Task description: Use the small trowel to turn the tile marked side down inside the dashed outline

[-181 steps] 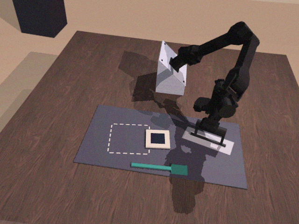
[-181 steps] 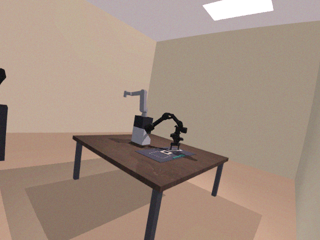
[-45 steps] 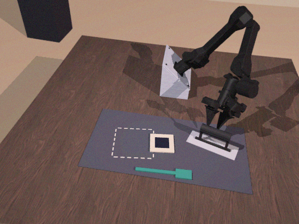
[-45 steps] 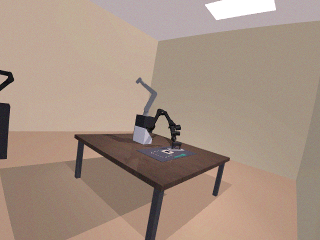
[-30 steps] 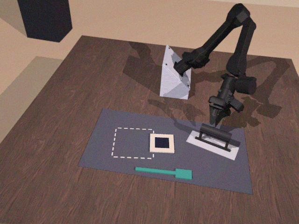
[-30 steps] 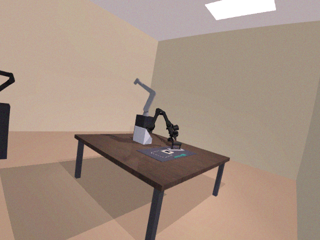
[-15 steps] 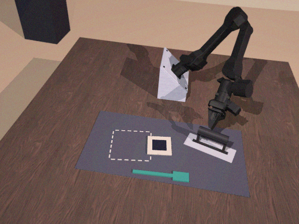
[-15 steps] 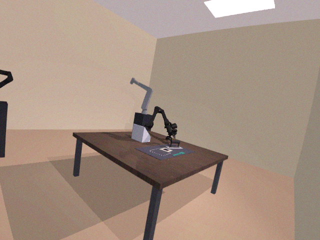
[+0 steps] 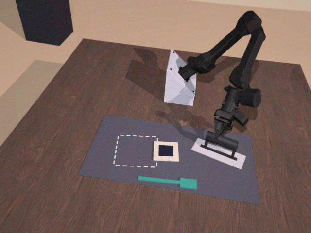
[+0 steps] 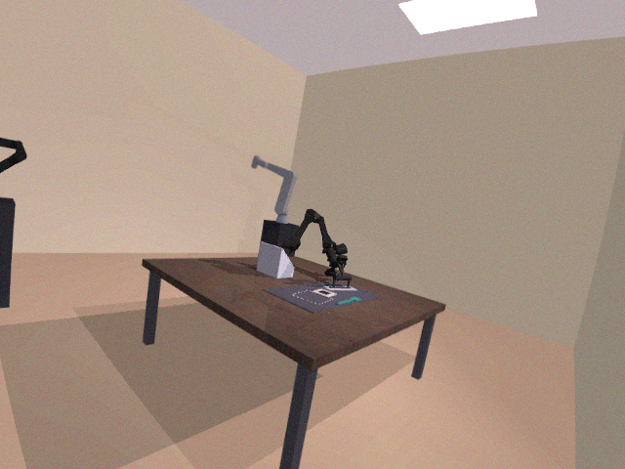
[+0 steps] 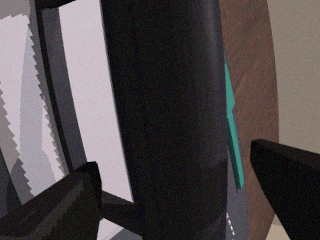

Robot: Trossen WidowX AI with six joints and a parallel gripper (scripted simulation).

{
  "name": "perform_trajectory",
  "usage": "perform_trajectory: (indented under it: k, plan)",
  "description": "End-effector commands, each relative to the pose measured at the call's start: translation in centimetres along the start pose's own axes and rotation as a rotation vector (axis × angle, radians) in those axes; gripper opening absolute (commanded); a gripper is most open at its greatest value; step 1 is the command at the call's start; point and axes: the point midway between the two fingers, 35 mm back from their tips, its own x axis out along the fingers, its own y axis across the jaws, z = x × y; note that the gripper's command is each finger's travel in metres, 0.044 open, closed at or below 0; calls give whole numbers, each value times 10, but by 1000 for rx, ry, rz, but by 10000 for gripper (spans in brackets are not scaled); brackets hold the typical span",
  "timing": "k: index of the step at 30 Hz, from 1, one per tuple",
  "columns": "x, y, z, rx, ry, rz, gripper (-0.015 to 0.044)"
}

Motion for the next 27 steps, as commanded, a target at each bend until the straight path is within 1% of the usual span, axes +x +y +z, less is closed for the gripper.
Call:
perform_trajectory:
  k: [1, 17, 22, 27]
  plan:
    - [6, 0, 1, -6, -2, 1, 300]
    - [29, 1, -1, -6, -2, 1, 300]
    - [29, 1, -1, -6, -2, 1, 169]
    - [29, 1, -1, -6, -2, 1, 135]
